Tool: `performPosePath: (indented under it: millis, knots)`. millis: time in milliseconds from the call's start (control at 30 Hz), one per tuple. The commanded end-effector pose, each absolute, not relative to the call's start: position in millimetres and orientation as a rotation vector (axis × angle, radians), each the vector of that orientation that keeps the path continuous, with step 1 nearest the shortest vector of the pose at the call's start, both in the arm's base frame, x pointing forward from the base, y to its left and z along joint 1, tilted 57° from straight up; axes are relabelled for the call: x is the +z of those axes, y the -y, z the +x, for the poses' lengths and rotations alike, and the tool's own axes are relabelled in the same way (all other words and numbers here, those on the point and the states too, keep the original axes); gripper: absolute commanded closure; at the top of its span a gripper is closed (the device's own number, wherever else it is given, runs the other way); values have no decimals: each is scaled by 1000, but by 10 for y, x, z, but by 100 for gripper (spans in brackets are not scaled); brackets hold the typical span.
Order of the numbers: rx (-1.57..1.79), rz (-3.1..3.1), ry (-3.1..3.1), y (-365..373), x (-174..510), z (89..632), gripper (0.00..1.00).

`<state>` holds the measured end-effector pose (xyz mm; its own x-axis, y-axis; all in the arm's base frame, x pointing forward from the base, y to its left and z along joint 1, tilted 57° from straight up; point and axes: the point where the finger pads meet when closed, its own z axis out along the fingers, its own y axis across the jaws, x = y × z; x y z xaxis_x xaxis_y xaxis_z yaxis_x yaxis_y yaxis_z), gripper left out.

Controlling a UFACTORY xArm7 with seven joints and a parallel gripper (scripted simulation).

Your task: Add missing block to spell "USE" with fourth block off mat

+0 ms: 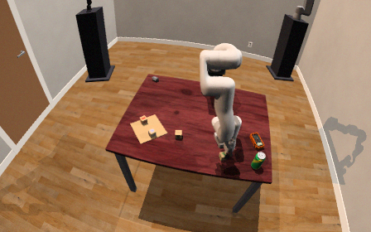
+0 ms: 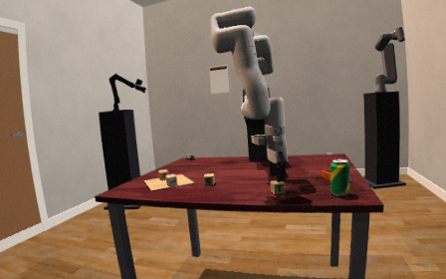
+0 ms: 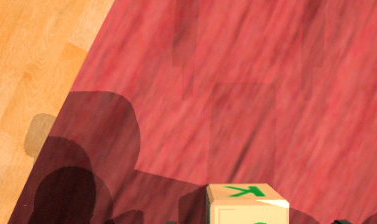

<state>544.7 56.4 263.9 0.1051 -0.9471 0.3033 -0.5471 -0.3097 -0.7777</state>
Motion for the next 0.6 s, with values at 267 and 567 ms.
performPosePath:
  millis: [267, 567]
  knots:
    - [-1103, -1910, -1451, -569, 2650, 5449, 16]
    - [-1104, -1910, -1451, -563, 2613, 5506, 16]
